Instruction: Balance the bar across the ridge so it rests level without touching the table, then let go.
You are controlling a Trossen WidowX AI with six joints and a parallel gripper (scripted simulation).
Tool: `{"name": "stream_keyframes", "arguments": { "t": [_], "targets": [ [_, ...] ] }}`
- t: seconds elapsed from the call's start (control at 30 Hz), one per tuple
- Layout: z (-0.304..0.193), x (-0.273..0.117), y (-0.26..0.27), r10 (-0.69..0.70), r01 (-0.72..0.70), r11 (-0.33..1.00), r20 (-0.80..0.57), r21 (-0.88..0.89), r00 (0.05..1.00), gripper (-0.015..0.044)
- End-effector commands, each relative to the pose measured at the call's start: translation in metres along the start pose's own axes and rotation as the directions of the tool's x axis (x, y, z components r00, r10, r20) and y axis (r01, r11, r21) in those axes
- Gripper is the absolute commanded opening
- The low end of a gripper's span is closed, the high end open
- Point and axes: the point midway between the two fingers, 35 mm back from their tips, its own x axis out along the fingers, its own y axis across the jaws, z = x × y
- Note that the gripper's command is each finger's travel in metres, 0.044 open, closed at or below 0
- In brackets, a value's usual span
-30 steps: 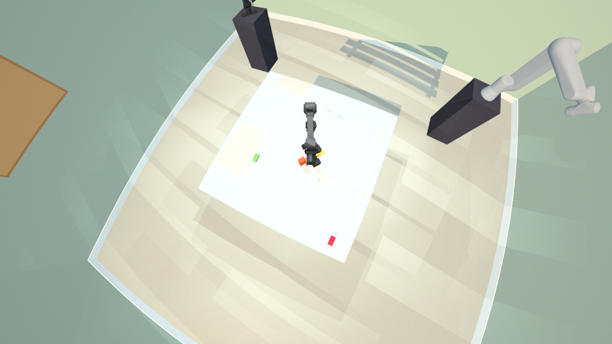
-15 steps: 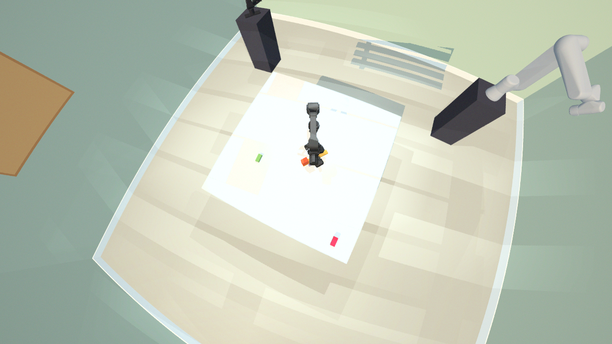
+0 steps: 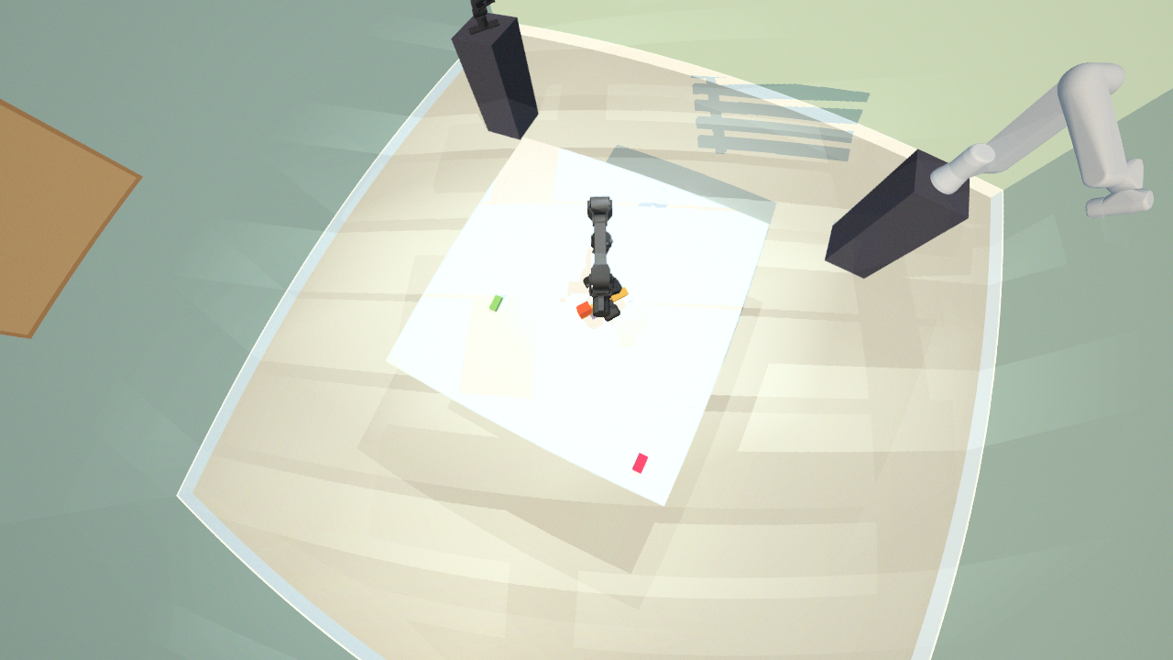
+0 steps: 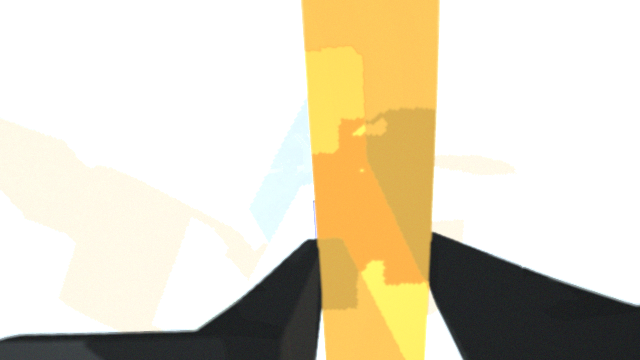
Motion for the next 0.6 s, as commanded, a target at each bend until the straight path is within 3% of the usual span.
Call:
{"name": "stream_keyframes", "arguments": {
  "t": [0.0,0.17,0.37,0.57],
  "targets": [
    [0.0000,0.0000,0.0000,0.000,0.000,1.000,0.000,0.000,1.000,0.0000],
    [0.0000,0.0000,0.0000,0.000,0.000,1.000,0.000,0.000,1.000,0.0000],
    [0.0000,0.0000,0.0000,0.000,0.000,1.000,0.000,0.000,1.000,0.0157],
    [0.0000,0.0000,0.0000,0.000,0.000,1.000,0.000,0.000,1.000,0.0167]
  ]
}}
